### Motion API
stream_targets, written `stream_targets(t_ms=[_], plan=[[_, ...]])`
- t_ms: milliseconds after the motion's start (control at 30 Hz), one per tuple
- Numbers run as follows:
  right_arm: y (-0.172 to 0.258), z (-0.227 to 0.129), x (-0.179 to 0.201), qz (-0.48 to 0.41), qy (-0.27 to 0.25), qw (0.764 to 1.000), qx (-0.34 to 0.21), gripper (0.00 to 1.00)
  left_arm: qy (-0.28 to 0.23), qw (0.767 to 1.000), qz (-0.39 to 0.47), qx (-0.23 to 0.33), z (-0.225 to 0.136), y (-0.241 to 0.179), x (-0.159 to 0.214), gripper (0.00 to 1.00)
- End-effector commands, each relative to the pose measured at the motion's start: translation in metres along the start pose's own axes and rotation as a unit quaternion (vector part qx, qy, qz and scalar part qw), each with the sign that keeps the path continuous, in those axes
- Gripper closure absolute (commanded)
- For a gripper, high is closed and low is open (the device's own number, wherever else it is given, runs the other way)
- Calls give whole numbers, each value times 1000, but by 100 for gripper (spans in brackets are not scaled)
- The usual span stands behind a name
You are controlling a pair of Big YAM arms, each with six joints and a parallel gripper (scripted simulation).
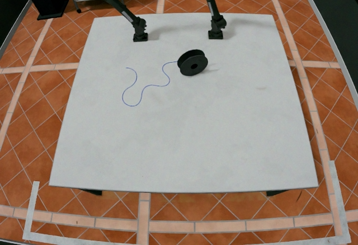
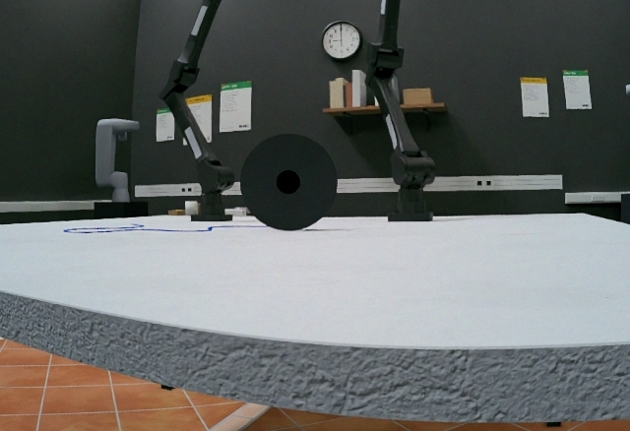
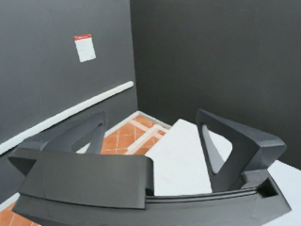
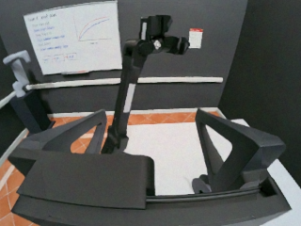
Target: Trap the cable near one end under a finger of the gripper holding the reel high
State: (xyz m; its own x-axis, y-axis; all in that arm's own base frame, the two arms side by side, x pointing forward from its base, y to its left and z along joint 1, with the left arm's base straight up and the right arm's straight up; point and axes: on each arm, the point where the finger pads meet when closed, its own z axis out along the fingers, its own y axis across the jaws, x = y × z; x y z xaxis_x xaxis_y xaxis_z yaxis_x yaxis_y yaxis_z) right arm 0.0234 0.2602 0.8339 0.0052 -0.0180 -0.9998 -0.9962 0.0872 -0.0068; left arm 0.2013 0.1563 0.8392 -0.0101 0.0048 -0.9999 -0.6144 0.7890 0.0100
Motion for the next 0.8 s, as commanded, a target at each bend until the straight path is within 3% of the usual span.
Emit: stream_targets(t_ms=[0, 467, 767], plan=[[-1, -3, -10, 9, -6, 1000, 2, 0, -10, 1000, -10, -2, 6, 1, -8, 0], [-8, -11, -13, 6, -14, 1000, 15, 0, -15, 1000, -9, -12, 0, 6, -10, 0], [-33, -12, -13, 6, -14, 998, 66, 0, -15, 999, -8, -42, -1, 21, -10, 0]])
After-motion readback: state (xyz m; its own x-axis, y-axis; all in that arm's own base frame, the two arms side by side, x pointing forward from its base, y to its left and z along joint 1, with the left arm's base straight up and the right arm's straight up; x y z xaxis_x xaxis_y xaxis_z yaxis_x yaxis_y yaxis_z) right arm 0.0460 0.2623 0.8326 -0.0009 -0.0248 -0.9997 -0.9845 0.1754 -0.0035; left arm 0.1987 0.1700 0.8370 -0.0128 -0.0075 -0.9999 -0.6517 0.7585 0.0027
